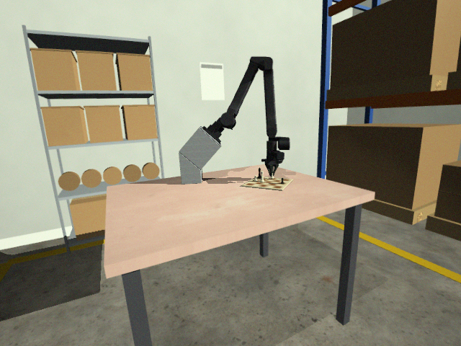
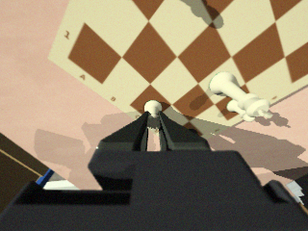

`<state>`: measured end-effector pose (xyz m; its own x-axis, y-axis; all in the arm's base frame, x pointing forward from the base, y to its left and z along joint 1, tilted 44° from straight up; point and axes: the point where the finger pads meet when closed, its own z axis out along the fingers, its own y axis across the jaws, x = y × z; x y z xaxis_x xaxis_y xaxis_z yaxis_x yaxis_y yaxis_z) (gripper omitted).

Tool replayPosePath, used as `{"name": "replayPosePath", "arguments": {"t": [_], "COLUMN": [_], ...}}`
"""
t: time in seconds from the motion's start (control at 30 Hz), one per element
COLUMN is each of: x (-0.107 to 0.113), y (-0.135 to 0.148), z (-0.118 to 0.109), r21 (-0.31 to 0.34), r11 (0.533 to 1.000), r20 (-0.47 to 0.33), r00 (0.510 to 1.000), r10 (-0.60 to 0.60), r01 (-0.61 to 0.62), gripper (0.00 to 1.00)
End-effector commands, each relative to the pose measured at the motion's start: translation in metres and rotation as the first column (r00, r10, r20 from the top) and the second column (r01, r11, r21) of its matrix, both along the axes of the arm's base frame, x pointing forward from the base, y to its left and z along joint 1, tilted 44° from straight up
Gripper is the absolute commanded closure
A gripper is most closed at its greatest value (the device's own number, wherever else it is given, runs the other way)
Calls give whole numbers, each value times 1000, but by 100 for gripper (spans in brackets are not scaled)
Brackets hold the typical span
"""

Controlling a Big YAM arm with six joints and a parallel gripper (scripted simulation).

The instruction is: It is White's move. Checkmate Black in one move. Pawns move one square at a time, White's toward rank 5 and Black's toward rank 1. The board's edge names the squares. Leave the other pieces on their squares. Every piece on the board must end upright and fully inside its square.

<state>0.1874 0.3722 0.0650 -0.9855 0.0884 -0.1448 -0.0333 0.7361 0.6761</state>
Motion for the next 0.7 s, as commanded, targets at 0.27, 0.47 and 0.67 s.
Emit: {"name": "replayPosePath", "arguments": {"t": [0.27,0.47,0.67], "x": [-3,-3,-3], "y": [8,8,9], "z": [5,5,6], "r21": [14,5,5], "r11": [1000,1000,1000], "r20": [1,-5,-6], "r00": [1000,1000,1000], "r10": [5,4,4], "r01": [-5,-4,-4], "gripper": [100,100,100]}}
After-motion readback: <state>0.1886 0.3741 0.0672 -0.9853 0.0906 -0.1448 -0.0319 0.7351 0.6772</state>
